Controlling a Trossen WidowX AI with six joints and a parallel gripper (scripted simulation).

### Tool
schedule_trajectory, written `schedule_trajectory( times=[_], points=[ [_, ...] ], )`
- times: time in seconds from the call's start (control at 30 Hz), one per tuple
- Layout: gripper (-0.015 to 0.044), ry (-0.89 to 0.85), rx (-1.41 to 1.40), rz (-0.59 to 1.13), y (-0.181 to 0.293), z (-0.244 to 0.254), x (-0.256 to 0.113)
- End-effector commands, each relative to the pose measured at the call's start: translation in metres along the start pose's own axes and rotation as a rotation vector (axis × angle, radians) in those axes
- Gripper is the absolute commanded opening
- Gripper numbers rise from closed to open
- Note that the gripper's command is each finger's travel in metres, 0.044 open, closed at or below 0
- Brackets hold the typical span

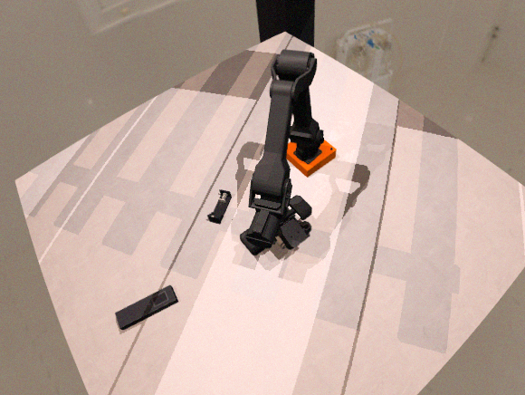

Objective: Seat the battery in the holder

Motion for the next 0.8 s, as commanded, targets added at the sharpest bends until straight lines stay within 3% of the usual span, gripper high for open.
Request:
schedule_trajectory(
  times=[0.0, 0.27, 0.47, 0.77],
  points=[
    [0.0087, 0.002, -0.005, 0.004, 0.0, 0.0, 0.001],
    [0.007, 0.002, -0.005, 0.004, 0.0, 0.0, 0.0],
    [0.007, 0.002, -0.005, 0.004, 0.0, 0.0, -0.047],
    [0.007, 0.005, 0.151, 0.004, 0.026, -0.016, -0.053]
  ],
)
Point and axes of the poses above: the point midway between the two fingers, 35 mm back from their tips, its own x axis out along the fingers, its own z axis across the jaws, y = z × x, the point moved 10 cm from there along -x, back along the fingers, and after that the axes turned 6 degrees about -x, right-handed, at the moved point
